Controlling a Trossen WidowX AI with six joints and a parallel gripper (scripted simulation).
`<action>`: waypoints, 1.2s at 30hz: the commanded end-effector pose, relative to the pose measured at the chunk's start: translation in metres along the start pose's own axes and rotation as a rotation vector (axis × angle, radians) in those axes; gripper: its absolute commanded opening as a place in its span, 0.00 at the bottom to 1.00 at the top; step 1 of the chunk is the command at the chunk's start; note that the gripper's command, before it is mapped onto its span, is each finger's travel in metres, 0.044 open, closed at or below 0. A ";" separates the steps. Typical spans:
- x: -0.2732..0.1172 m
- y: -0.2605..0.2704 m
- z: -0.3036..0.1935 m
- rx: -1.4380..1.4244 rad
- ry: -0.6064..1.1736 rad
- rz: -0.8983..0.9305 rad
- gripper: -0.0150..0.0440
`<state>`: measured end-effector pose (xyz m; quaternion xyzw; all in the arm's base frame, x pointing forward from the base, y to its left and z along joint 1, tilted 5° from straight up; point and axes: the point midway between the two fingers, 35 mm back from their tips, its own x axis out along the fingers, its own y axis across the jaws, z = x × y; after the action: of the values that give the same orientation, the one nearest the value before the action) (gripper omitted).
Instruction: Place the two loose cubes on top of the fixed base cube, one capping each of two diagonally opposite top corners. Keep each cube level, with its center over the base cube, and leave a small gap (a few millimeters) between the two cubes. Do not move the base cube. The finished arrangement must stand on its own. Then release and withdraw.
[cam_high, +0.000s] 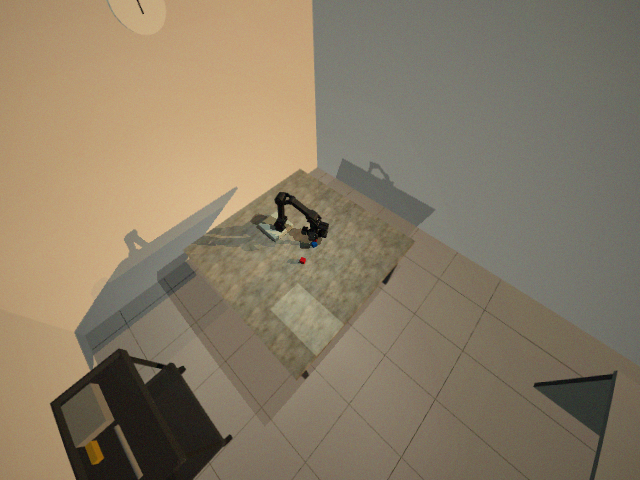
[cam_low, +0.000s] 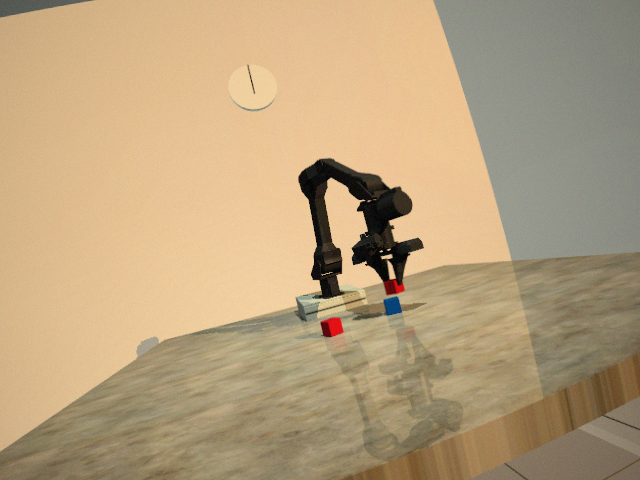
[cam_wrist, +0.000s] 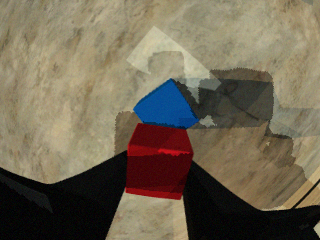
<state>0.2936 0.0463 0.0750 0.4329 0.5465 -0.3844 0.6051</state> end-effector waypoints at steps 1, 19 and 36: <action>0.007 -0.001 0.001 0.004 -0.004 -0.008 0.43; 0.008 -0.001 0.001 0.003 -0.004 -0.008 0.43; -0.001 -0.001 0.000 0.000 0.001 -0.007 0.60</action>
<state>0.2915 0.0460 0.0681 0.4293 0.5505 -0.3885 0.6014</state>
